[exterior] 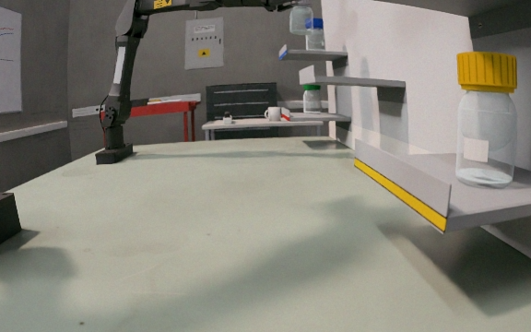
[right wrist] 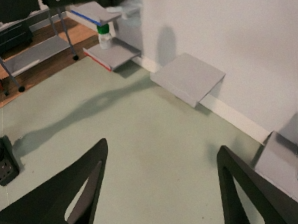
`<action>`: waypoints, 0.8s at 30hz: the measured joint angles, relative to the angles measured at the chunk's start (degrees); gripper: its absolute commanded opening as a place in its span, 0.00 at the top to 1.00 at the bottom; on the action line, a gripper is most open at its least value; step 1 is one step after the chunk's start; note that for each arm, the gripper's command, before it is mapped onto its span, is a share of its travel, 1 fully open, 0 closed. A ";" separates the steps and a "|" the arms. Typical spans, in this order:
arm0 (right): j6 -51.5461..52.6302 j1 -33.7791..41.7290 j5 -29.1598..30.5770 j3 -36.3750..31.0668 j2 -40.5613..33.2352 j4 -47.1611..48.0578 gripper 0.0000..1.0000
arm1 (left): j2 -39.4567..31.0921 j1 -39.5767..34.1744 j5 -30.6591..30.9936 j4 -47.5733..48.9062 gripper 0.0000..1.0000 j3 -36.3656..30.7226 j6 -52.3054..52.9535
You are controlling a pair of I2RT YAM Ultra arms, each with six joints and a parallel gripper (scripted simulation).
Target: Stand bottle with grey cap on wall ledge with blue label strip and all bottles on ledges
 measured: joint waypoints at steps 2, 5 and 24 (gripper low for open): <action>0.00 0.00 0.00 0.00 0.00 0.00 0.11 | -2.93 3.50 4.22 0.57 0.51 -3.54 0.09; 0.00 0.00 0.00 0.00 0.00 0.00 0.11 | -7.26 10.38 11.32 0.61 0.51 -8.72 0.28; 0.00 0.00 0.00 0.00 0.00 0.00 0.11 | -8.50 41.33 40.02 1.03 0.51 -9.97 1.16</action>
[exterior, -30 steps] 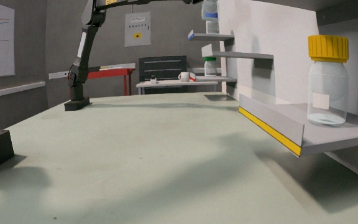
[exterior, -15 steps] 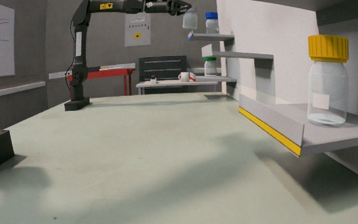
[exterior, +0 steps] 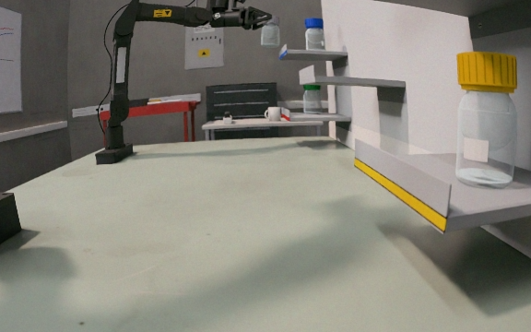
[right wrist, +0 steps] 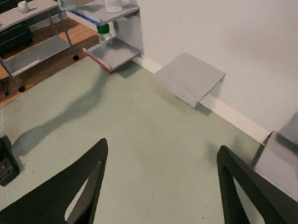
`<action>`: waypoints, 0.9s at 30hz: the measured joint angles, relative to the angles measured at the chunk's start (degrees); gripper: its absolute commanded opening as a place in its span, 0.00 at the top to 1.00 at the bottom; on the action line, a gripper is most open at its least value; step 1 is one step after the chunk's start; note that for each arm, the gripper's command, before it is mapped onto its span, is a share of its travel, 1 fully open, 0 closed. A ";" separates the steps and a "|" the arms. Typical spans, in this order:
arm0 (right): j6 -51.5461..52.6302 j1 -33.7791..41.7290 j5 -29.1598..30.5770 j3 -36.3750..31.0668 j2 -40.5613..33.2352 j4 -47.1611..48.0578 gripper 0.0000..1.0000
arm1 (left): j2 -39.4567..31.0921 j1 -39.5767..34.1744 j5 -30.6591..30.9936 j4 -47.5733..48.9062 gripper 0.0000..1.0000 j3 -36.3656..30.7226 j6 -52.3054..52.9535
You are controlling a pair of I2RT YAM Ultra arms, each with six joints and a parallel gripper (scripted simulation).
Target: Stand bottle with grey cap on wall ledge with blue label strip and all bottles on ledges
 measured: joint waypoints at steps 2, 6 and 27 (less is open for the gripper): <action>0.00 0.00 0.00 0.00 0.00 0.00 0.11 | 0.15 0.46 0.52 -0.09 0.51 0.39 0.09; 0.00 0.00 0.00 0.00 0.00 0.00 0.11 | 0.09 0.42 -0.17 -0.04 0.51 0.79 0.02; 0.00 0.00 0.00 0.00 0.00 0.00 0.11 | -5.05 -9.53 -26.49 0.00 0.51 -4.31 -1.79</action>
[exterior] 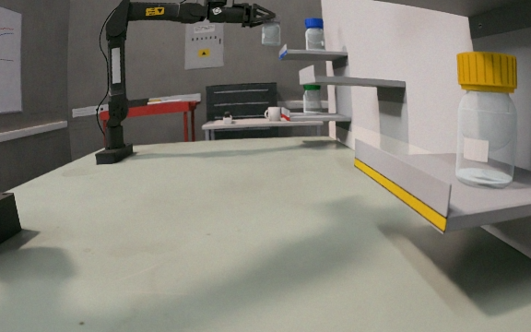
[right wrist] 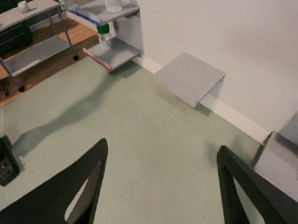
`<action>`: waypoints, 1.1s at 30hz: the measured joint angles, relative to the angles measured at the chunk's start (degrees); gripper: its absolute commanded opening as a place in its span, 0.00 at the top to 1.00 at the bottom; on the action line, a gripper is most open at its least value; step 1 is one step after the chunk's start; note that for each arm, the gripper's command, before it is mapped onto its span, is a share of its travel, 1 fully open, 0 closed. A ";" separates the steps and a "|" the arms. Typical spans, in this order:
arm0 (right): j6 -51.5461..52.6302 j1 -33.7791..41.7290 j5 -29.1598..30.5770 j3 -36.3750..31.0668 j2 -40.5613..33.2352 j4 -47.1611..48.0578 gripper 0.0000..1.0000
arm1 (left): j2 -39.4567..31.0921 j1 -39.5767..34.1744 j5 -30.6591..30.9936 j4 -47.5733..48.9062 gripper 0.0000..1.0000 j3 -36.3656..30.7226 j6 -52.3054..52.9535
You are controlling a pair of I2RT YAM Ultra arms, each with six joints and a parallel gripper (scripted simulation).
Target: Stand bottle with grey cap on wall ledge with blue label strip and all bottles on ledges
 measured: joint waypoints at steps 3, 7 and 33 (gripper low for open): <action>0.00 0.00 0.00 0.00 0.00 0.00 0.11 | -0.11 0.00 -0.87 0.46 0.51 -0.46 0.00; 0.00 0.00 0.00 0.00 0.00 0.00 0.11 | -0.09 0.00 -1.40 0.50 0.51 -1.64 0.00; 0.00 0.00 0.00 0.00 0.00 0.00 0.11 | 0.35 0.35 -2.23 -3.43 0.51 5.16 0.00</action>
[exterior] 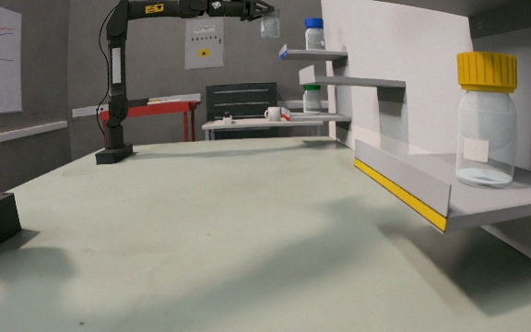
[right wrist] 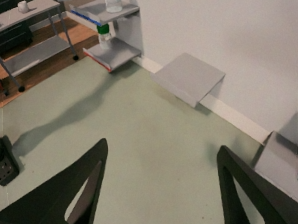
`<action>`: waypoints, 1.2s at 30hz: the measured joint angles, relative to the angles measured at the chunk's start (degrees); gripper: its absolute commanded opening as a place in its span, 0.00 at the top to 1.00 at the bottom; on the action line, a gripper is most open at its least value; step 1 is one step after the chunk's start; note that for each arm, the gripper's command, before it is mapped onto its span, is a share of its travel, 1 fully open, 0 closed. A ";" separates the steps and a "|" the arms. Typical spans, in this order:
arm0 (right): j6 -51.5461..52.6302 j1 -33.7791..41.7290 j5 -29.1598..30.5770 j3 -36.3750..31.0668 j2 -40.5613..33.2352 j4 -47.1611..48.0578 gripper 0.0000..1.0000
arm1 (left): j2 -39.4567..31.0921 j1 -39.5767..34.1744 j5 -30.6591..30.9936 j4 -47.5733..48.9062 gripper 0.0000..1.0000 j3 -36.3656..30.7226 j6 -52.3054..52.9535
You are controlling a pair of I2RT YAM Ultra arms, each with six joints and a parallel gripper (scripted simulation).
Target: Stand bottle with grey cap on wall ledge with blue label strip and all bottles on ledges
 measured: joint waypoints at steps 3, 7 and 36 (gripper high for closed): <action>0.00 0.00 0.00 0.00 0.00 0.00 0.11 | 0.94 -0.15 -0.28 0.11 0.51 0.83 0.00; 0.00 0.00 0.00 0.00 0.00 0.00 0.11 | 3.72 -0.70 -0.59 0.87 0.51 3.10 0.00; 0.00 0.00 0.00 0.00 0.00 0.00 0.11 | 15.15 -2.05 -1.66 3.39 0.51 13.11 0.02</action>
